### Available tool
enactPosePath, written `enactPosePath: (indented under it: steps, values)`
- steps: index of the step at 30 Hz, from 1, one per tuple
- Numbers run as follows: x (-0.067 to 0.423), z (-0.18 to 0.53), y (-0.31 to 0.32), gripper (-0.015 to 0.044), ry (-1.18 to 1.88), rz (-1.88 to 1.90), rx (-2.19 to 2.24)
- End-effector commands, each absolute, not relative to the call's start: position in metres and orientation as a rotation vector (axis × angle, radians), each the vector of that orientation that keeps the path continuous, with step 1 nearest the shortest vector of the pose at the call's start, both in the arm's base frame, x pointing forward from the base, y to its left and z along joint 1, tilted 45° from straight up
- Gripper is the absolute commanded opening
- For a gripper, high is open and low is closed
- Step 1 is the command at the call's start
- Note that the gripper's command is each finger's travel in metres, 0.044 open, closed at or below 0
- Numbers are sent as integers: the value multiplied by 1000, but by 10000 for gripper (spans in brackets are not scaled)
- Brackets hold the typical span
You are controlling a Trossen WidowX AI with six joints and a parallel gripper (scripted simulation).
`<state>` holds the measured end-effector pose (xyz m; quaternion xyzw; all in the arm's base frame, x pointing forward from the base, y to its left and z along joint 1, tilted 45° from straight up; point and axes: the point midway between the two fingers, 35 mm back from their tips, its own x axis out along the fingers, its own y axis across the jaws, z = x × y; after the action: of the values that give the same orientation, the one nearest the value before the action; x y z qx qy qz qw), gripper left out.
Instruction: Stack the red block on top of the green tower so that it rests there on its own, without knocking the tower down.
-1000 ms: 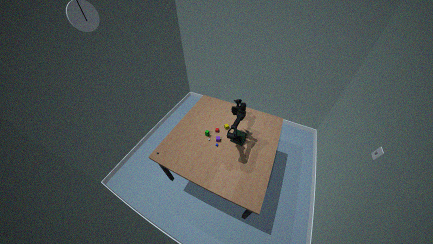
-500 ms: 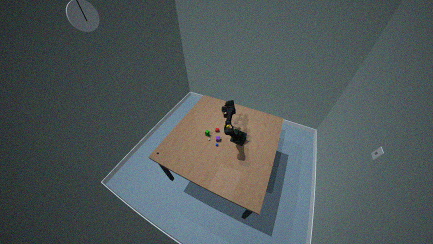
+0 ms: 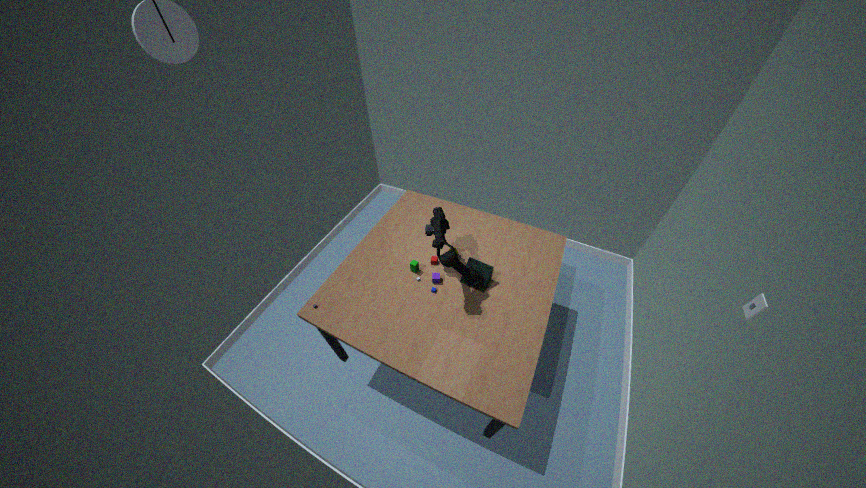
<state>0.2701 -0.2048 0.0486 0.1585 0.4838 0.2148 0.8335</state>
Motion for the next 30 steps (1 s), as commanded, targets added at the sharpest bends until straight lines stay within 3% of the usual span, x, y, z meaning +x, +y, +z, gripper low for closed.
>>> enactPosePath:
  steps: [1, 5, 30]
  values:
    - [277, 50, -174, 440, 1139, 558, 398]
    - [281, 55, -145, 440, 1247, 652, 447]
    - [292, 13, -104, 440, 1251, 657, 450]
